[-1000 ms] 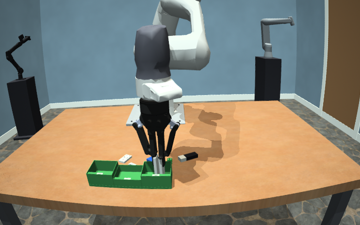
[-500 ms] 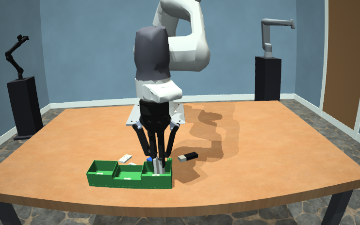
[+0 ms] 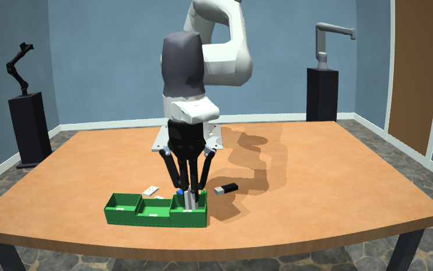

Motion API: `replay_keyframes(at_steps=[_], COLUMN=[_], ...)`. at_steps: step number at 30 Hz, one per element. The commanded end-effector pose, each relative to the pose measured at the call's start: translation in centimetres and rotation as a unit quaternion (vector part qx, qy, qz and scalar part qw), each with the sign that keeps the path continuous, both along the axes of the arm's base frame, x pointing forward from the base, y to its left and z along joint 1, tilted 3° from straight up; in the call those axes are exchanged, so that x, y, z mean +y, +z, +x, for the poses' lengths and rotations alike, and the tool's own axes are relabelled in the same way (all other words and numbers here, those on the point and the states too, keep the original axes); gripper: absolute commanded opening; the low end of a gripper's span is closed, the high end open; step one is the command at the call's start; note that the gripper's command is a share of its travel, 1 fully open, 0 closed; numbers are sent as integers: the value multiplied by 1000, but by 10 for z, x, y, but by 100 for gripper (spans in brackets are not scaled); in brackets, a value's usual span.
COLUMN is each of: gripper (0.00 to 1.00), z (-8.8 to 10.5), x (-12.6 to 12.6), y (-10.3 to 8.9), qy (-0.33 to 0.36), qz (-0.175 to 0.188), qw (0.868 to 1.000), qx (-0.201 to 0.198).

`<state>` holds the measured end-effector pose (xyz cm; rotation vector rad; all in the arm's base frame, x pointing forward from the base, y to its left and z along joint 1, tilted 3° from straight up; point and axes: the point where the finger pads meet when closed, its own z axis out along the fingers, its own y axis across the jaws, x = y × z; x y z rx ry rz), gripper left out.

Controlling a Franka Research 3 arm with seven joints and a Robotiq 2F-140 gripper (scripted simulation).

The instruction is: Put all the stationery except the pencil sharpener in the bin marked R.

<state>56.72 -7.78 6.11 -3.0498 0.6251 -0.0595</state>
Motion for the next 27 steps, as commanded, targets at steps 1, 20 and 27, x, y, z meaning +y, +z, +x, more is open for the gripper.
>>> replay_keyframes(at_steps=[1, 20, 27], gripper=[5, 5, 5], z=[1, 1, 1], x=[1, 1, 1], y=[1, 1, 7], qy=[4, 4, 4], qz=[0, 0, 0], qw=[1000, 1000, 1000], qx=[-2, -2, -2])
